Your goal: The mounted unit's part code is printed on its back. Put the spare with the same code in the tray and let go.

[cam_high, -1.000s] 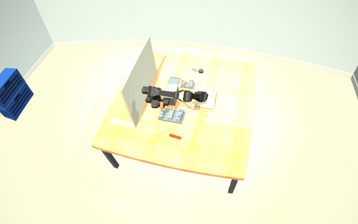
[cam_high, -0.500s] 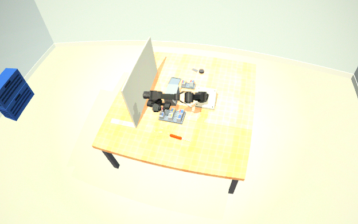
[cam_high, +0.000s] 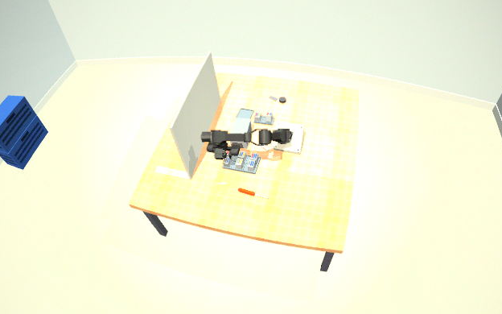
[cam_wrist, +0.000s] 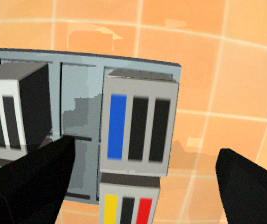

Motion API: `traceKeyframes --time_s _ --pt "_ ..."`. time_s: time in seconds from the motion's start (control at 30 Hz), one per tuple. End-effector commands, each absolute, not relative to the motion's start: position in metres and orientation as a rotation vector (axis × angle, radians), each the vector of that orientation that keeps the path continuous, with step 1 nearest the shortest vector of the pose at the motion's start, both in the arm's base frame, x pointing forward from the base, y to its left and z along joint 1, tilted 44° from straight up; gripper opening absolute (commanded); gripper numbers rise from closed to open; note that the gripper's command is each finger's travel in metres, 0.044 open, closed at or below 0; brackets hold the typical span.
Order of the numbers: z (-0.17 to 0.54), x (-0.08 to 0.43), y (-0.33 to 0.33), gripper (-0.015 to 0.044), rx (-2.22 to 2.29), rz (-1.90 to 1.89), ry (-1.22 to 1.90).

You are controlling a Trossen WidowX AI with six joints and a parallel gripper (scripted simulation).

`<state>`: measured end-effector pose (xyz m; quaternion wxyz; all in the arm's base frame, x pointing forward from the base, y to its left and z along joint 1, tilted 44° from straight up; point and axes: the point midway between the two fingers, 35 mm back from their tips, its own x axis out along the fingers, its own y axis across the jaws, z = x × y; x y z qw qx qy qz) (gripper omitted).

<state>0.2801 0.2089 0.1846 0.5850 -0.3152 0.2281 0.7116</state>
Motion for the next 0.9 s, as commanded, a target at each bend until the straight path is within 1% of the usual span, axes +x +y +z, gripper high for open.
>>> traceKeyframes --time_s 0.0,0.87 --pt "0.178 0.279 0.213 0.0300 -0.737 1.660 0.539" --pt "0.148 0.271 0.242 0.0300 -0.733 1.661 0.536"
